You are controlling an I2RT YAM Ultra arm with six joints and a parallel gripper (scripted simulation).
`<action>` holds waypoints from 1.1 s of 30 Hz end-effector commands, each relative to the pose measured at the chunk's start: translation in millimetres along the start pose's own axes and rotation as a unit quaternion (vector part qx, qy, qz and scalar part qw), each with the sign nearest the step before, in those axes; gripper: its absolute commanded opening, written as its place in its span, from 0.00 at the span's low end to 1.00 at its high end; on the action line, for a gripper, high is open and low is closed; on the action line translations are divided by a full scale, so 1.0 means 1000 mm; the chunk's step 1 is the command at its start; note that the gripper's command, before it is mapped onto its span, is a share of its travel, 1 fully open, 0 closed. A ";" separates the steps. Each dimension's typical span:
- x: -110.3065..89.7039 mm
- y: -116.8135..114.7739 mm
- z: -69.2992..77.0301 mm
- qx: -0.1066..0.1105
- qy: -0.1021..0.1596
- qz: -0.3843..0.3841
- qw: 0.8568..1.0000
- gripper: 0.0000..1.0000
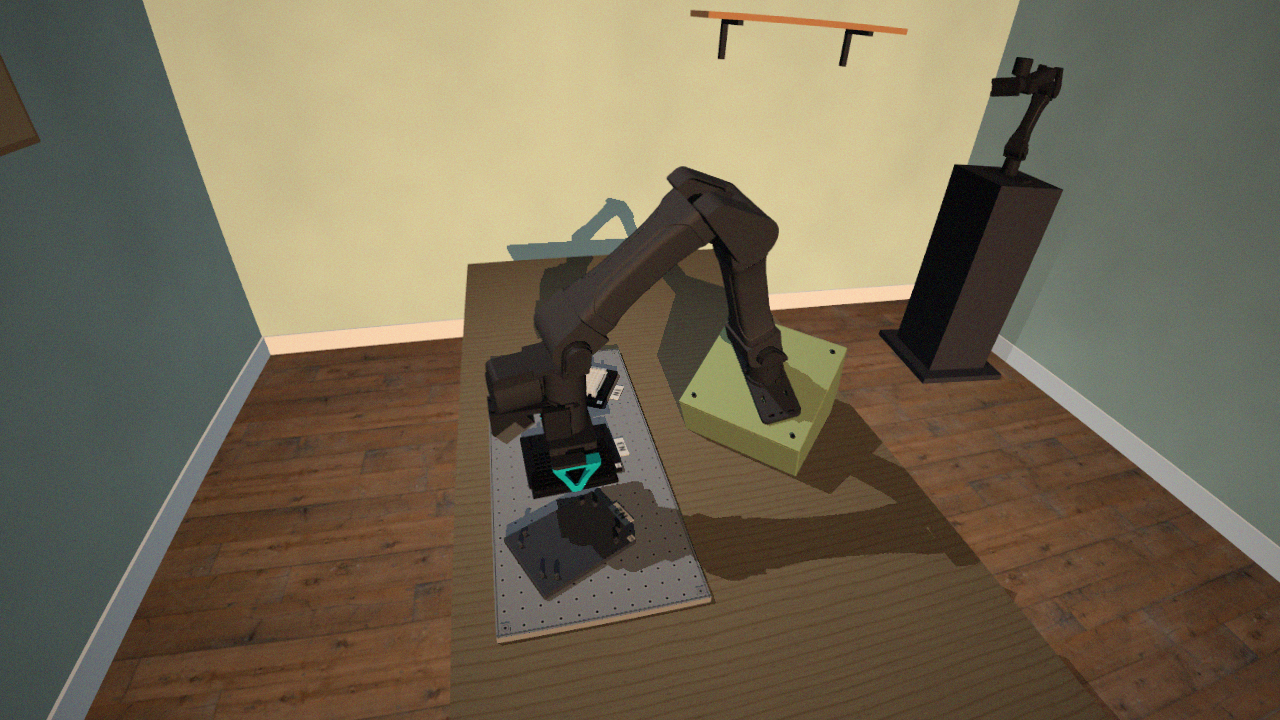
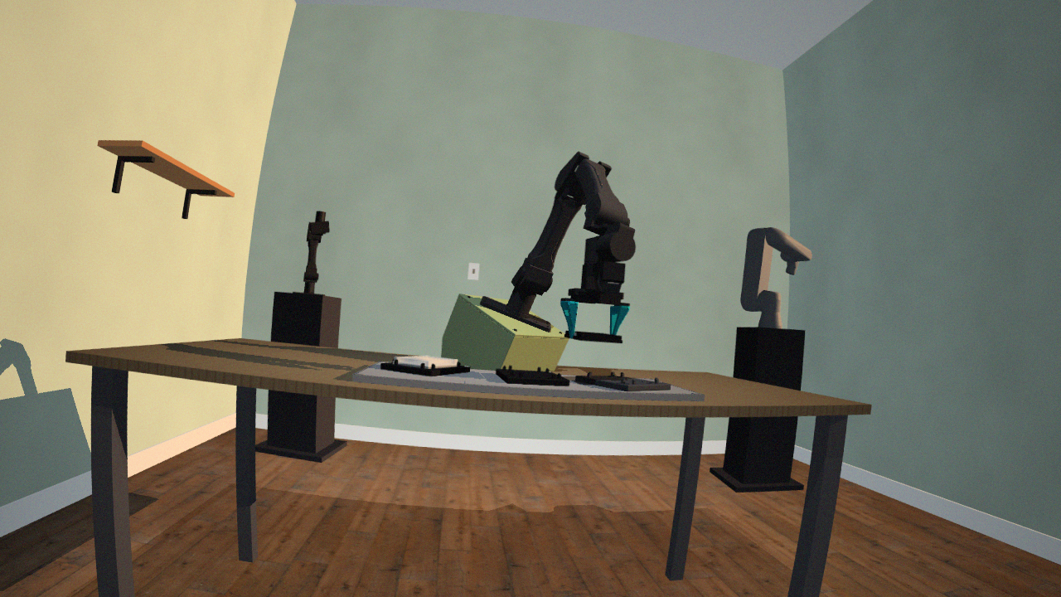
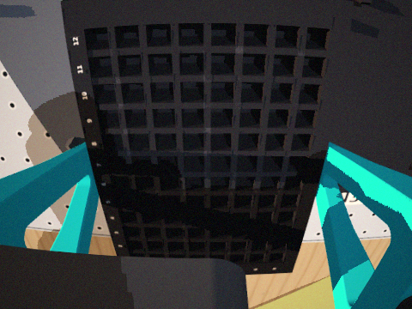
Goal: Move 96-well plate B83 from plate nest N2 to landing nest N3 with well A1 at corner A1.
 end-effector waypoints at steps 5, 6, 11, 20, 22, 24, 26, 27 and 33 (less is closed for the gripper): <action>-0.004 -0.022 0.007 0.000 -0.016 0.006 1.000 0.00; -0.005 -0.025 0.006 0.000 -0.016 0.006 1.000 0.00; -0.009 -0.034 0.006 0.000 -0.016 0.006 1.000 0.00; -0.021 -0.062 0.006 0.000 -0.016 0.006 1.000 0.00; -0.023 -0.068 0.006 0.000 -0.016 0.006 1.000 0.00; -0.025 -0.071 0.006 0.000 -0.016 0.006 1.000 0.00; -0.026 -0.074 0.006 0.000 -0.016 0.006 1.000 0.00; -0.027 -0.077 0.006 0.000 -0.016 0.006 1.000 0.00; -0.035 -0.096 0.005 -0.001 -0.016 0.006 1.000 0.00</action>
Point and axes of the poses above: the point where the finger pads meet when closed, its own z axis back along the fingers, its own y axis across the jaws, x = y × z, the point moved 10 cm from there along z, back along the fingers, and after that the axes turned 12 degrees about z, right-handed, at the moved point
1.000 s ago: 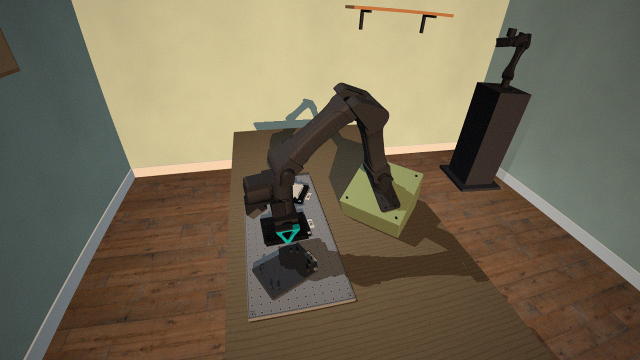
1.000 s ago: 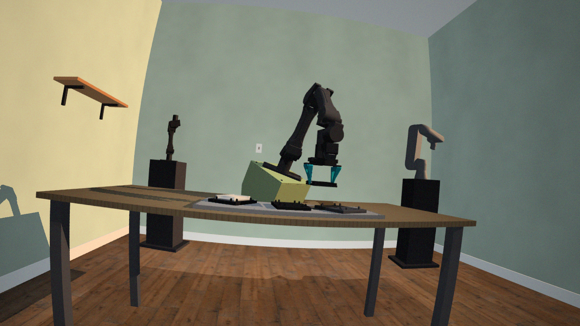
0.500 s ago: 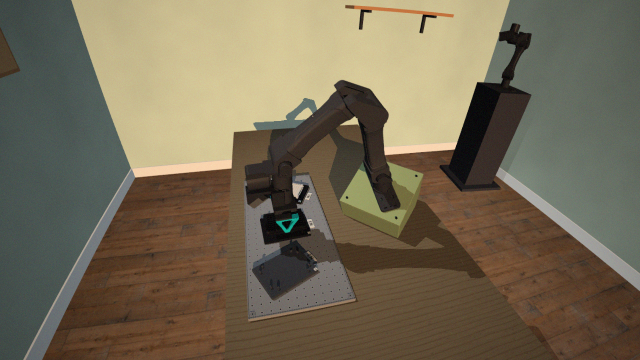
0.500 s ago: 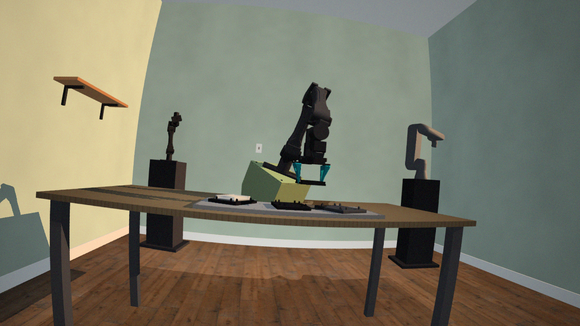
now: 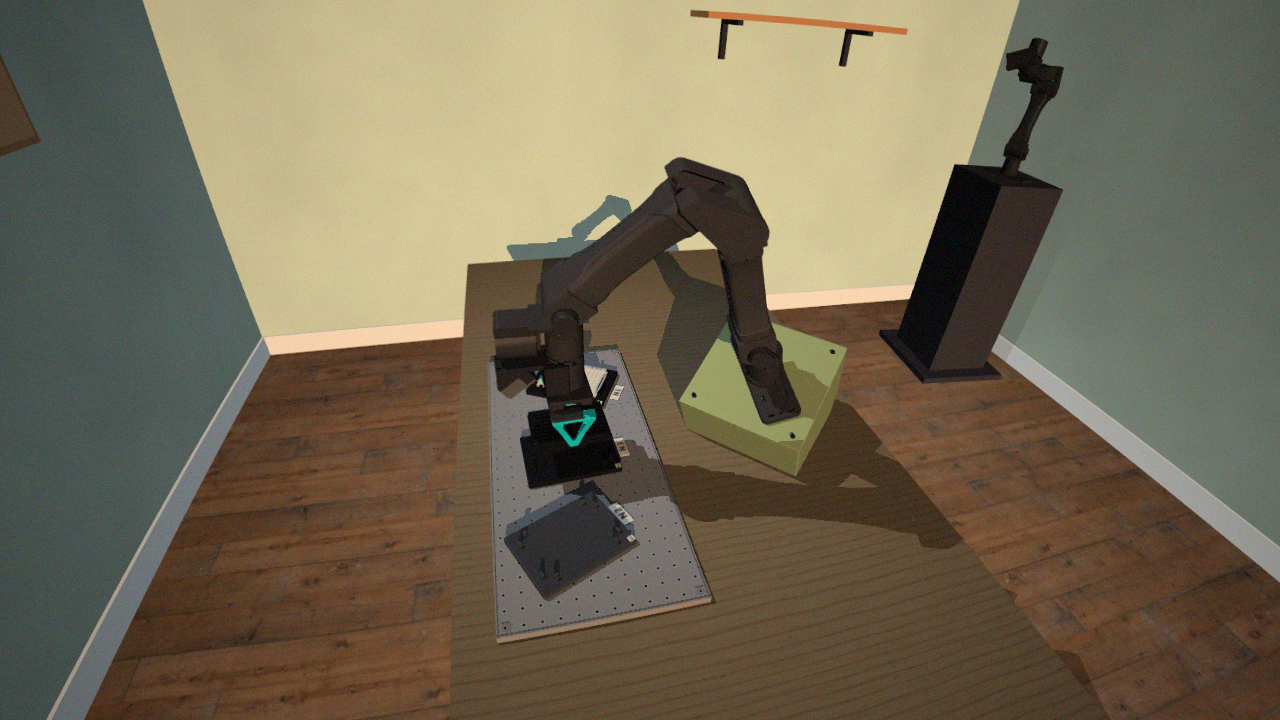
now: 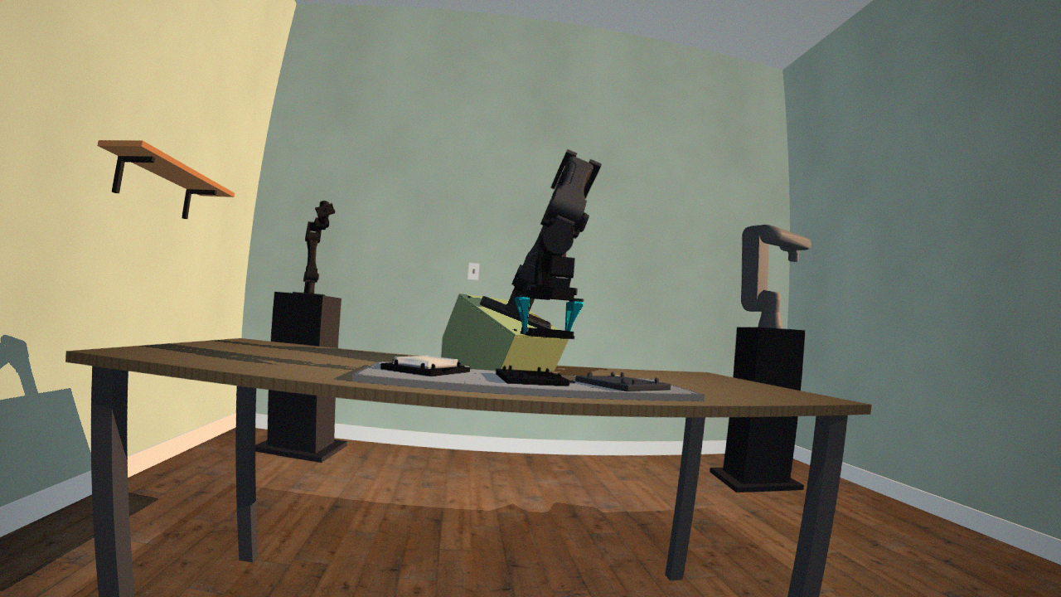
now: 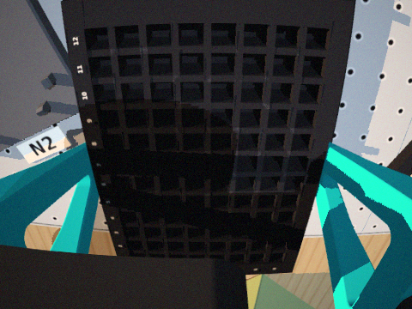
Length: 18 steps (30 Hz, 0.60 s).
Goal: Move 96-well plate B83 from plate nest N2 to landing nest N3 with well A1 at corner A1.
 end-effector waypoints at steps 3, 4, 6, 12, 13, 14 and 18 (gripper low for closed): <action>-0.004 -0.017 0.005 -0.002 -0.010 0.009 1.000 0.00; -0.006 -0.021 0.005 -0.002 -0.010 0.009 1.000 0.00; -0.008 -0.026 0.005 -0.002 -0.010 0.009 1.000 0.00; -0.008 -0.026 0.005 -0.002 -0.010 0.009 1.000 0.00; -0.008 -0.026 0.005 -0.002 -0.010 0.009 1.000 0.00; -0.007 -0.025 0.005 -0.002 -0.010 0.009 1.000 0.00; -0.007 -0.025 0.005 -0.002 -0.010 0.009 1.000 0.00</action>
Point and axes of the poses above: the point where the finger pads meet when closed, its own z axis back along the fingers, its own y axis across the jaws, x = y × z, the point moved 10 cm from there along z, back along the fingers, and after that the axes turned 12 degrees about z, right-handed, at the moved point
